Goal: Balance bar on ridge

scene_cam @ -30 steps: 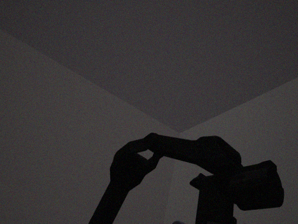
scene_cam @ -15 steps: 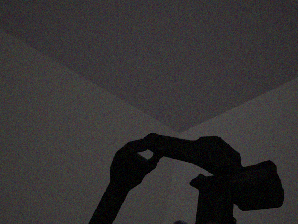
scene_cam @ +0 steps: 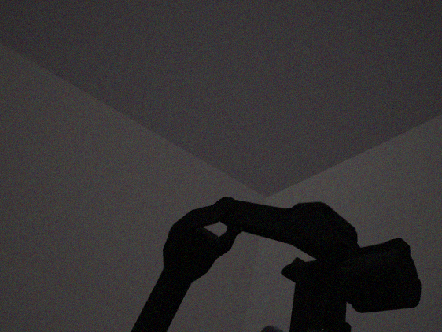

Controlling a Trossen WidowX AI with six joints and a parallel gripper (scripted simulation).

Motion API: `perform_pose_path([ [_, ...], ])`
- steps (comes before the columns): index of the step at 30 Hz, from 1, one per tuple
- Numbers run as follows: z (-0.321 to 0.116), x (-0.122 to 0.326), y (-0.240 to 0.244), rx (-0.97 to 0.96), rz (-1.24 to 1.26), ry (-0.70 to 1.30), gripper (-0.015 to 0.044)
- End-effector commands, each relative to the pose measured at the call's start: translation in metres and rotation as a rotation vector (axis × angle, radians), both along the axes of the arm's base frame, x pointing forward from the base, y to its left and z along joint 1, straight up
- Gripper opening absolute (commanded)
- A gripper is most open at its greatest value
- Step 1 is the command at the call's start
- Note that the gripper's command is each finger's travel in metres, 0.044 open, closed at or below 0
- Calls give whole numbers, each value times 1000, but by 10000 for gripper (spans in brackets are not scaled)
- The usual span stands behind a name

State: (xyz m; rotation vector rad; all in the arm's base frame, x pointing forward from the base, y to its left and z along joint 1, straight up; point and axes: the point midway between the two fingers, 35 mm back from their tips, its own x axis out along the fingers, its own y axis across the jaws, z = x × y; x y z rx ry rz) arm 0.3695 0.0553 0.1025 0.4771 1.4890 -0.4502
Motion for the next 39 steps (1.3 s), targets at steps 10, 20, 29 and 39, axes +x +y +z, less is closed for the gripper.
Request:
perform_pose_path([
  [10,-5,0,-1,-3,3,4,0],
  [20,-6,0,-1,-3,3,4,0],
  [29,-4,0,-1,-3,3,4,0],
  [39,-1,0,-1,-3,3,4,0],
])
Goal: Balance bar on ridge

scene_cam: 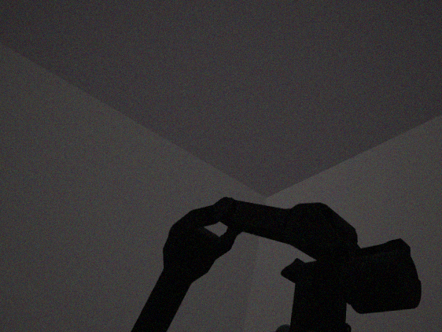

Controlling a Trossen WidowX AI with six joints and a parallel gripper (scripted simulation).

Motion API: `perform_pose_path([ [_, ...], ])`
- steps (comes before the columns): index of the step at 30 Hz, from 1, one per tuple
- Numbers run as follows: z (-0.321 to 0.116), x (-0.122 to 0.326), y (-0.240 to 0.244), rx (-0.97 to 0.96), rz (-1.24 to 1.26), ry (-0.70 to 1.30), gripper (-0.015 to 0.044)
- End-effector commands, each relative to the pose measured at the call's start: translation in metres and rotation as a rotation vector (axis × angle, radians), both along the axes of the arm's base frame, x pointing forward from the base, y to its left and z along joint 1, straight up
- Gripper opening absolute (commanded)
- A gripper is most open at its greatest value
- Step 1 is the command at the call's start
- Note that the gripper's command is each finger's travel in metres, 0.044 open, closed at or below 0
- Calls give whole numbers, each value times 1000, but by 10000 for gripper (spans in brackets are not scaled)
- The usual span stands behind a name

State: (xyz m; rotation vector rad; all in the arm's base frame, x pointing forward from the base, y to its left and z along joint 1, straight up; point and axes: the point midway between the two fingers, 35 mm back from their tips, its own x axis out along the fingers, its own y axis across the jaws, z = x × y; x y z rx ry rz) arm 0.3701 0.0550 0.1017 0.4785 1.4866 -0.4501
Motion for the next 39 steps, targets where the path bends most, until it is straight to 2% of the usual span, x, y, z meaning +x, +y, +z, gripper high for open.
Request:
perform_pose_path([
  [1,-1,-1,-1,-3,4,6,0],
  [34,0,0,0,0,0,1,0],
  [39,0,0,0,0,0,1,131],
])
